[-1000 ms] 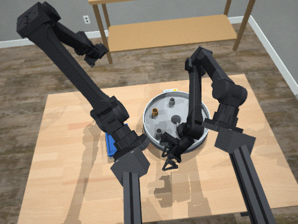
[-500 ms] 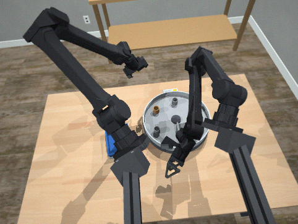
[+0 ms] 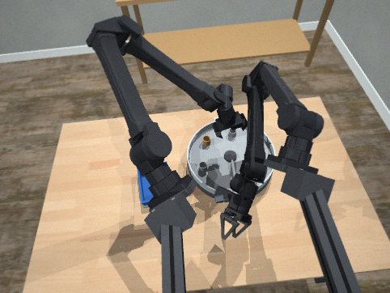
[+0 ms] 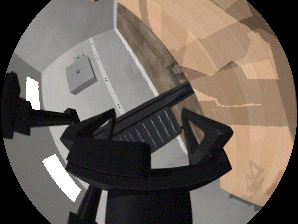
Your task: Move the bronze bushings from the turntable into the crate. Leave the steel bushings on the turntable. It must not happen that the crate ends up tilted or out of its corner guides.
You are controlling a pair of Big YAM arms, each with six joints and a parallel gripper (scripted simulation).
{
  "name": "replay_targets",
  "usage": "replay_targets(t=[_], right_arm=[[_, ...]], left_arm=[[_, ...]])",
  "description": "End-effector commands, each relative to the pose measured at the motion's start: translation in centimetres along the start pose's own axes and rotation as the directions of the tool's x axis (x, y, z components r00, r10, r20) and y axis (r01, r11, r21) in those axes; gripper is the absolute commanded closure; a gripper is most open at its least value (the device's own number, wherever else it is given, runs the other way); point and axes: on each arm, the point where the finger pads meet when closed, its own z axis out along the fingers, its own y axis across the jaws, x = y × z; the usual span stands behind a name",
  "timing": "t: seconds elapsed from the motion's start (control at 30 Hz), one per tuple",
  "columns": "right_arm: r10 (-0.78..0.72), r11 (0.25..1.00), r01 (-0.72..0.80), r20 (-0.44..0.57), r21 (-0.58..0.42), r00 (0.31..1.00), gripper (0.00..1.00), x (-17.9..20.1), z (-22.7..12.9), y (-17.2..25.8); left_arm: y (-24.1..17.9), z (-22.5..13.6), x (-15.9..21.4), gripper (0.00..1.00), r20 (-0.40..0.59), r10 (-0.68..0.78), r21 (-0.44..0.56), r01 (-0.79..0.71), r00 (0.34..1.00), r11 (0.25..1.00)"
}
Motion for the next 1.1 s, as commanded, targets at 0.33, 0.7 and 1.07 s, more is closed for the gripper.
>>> replay_targets(t=[0.33,0.7,1.07], right_arm=[[0.371,0.92,-0.392,-0.273,-0.026,0.888,0.0,5.9,-1.2,3.8],[0.536,0.82,-0.569,-0.425,0.06,0.729,0.0,9.1,-2.6,5.7],[0.596,0.771,-0.627,-0.48,0.115,0.644,0.0,10.5,-3.4,6.5]], left_arm=[[1.8,0.4,-2.5,0.0,0.033,-0.091,-0.026,0.092,0.995,0.995],[0.9,0.0,-2.7,0.0,0.04,-0.082,-0.01,0.083,0.996,0.997],[0.9,0.0,-2.7,0.0,0.04,-0.082,-0.01,0.083,0.996,0.997]])
